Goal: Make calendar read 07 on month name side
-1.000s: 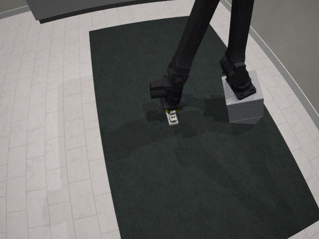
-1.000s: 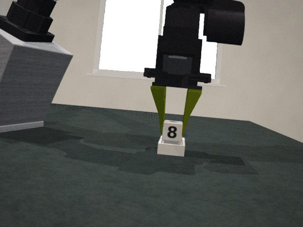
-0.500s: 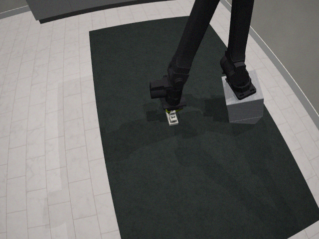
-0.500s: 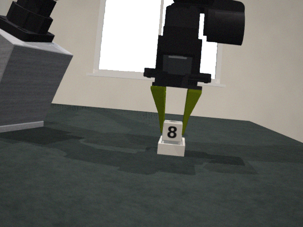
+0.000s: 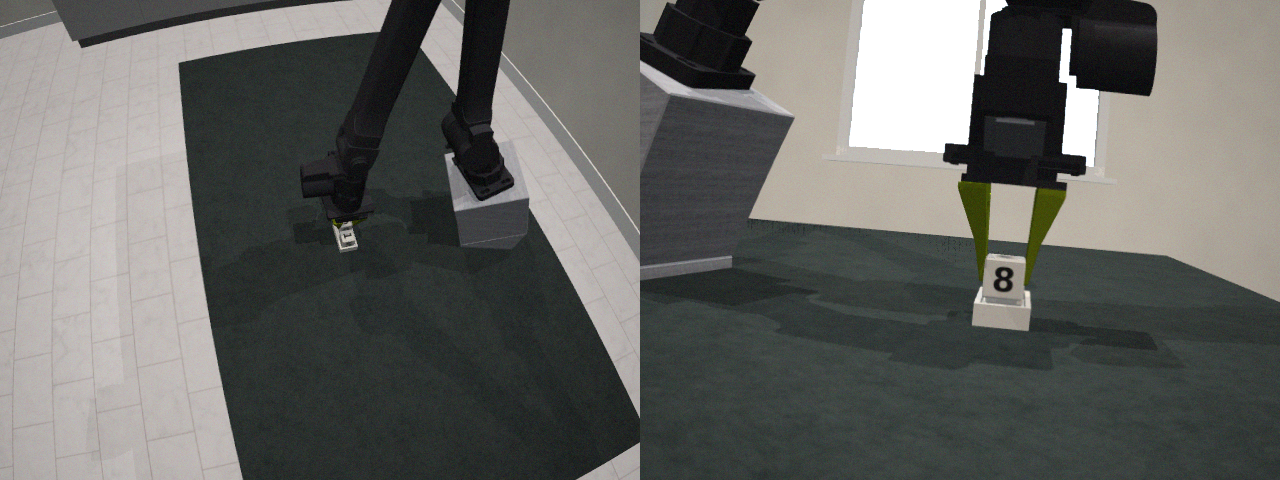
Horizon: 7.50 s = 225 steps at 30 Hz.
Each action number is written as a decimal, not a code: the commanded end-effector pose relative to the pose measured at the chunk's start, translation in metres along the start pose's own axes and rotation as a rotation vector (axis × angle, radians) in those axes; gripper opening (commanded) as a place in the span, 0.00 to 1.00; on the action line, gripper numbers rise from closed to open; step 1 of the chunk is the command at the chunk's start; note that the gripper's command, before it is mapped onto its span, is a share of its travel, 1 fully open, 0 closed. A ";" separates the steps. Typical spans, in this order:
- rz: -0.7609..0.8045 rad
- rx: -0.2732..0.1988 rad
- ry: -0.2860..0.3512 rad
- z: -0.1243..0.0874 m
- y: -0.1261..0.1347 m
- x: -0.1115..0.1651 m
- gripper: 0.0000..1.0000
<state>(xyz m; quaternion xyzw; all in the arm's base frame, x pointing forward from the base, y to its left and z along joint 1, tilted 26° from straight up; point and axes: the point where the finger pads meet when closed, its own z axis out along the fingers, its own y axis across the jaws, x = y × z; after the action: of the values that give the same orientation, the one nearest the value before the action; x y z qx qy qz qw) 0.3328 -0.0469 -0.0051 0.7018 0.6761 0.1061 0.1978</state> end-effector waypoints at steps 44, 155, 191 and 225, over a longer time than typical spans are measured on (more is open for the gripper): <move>-0.003 -0.016 -0.004 -0.001 0.008 -0.004 0.26; -0.002 -0.022 -0.005 0.010 0.010 -0.004 0.26; -0.002 -0.022 -0.005 0.010 0.010 -0.004 0.26; -0.003 -0.018 0.000 -0.005 0.006 0.000 0.45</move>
<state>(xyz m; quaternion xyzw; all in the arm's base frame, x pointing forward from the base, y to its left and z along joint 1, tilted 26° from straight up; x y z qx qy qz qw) 0.3359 -0.0481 -0.0100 0.7016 0.6764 0.1058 0.1975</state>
